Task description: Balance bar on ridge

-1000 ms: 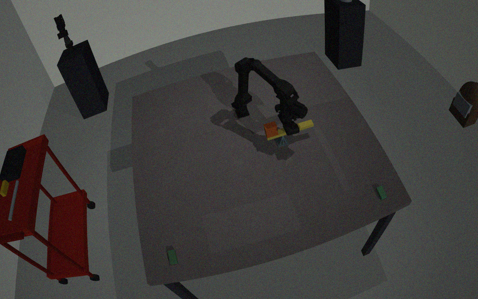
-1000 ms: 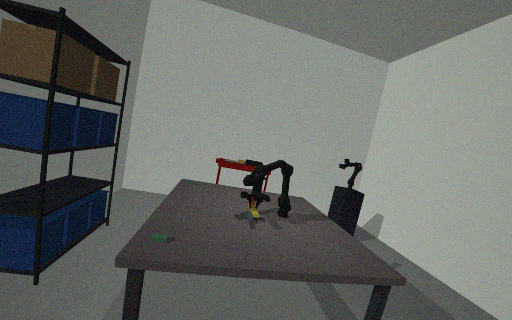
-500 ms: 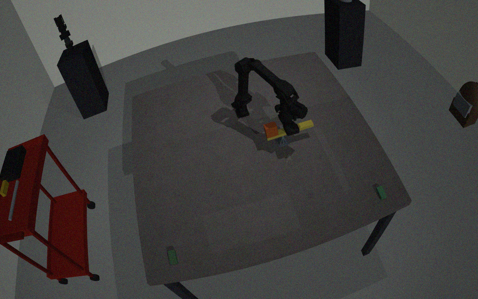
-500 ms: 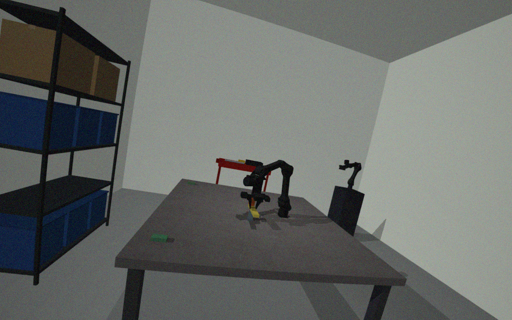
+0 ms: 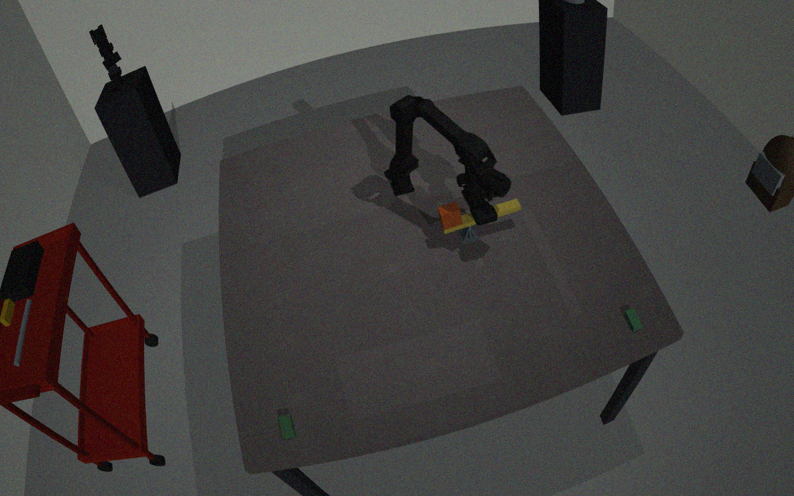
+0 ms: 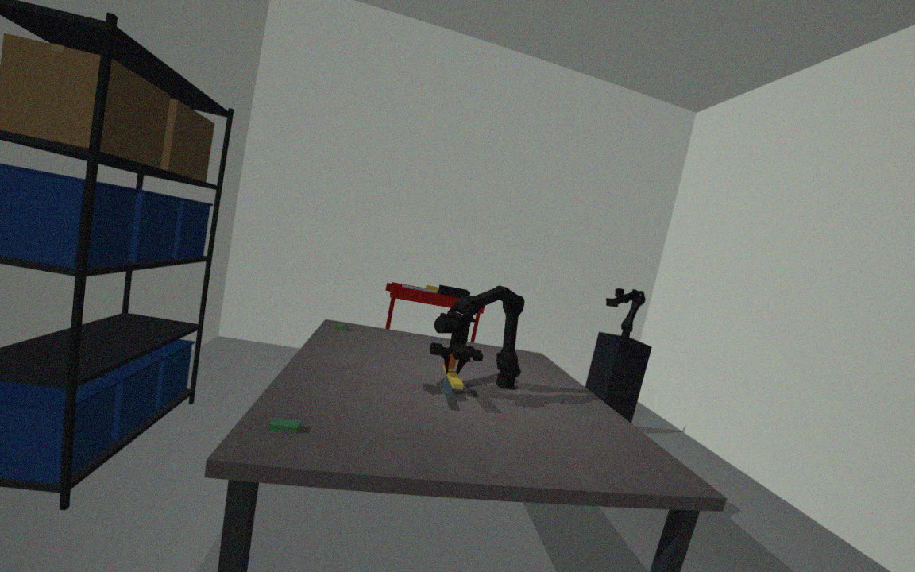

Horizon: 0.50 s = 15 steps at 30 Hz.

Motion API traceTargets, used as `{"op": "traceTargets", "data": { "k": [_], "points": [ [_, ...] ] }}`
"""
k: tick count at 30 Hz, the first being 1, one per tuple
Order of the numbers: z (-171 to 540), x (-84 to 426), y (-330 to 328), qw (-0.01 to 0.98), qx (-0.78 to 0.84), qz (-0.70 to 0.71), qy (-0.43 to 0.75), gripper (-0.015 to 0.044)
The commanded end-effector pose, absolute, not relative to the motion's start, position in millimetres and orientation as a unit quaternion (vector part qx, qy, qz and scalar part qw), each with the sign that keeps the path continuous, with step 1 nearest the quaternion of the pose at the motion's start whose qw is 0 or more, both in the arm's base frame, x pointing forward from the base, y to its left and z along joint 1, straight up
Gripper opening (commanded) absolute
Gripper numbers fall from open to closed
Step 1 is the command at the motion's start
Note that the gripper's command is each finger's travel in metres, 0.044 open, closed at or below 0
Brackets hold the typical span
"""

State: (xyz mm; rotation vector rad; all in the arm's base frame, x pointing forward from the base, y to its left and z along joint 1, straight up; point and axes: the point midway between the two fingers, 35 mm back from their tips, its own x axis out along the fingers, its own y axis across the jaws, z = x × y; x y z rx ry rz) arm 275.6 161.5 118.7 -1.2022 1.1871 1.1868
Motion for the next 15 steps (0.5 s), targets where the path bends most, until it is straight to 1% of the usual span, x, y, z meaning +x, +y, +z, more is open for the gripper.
{"op": "traceTargets", "data": {
  "k": [1,15],
  "points": [
    [118.1,275.6,161.6,0.513,-0.499,0.494,0.493,0.0000],
    [116.9,275.4,161.5,0.513,-0.499,0.494,0.494,0.0000]
  ]
}}
